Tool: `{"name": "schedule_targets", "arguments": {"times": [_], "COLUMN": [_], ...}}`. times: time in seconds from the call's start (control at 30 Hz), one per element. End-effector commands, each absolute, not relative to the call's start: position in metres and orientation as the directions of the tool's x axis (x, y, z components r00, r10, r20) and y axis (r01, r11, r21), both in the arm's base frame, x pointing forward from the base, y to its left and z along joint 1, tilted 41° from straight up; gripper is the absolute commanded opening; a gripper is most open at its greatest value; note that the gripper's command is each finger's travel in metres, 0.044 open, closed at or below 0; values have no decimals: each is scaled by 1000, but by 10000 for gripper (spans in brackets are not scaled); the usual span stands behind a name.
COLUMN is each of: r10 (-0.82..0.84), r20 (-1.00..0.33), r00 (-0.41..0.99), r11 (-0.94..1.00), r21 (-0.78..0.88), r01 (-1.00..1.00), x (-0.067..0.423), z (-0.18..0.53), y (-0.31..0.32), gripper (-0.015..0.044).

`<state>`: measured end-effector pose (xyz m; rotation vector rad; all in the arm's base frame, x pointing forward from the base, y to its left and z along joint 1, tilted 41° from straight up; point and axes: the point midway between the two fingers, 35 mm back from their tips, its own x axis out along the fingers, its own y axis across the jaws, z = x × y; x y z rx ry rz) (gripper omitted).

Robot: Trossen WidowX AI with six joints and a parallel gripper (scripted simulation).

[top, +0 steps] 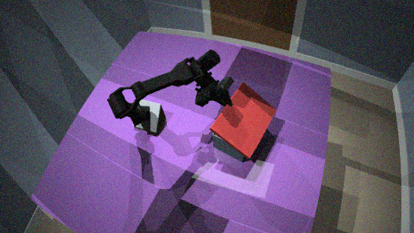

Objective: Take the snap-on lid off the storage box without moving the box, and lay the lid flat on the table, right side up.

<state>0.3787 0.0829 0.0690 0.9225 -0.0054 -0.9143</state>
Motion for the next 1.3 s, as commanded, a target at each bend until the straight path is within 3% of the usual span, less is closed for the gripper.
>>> {"name": "schedule_targets", "arguments": {"times": [0.0,1.27], "r10": [-675,-675], "r20": [-353,-355], "r00": [647,647], "r11": [268,267], "r21": [700,700], "r01": [662,662], "x": [381,385], "z": [78,110], "y": [91,118], "gripper": [0,0]}}
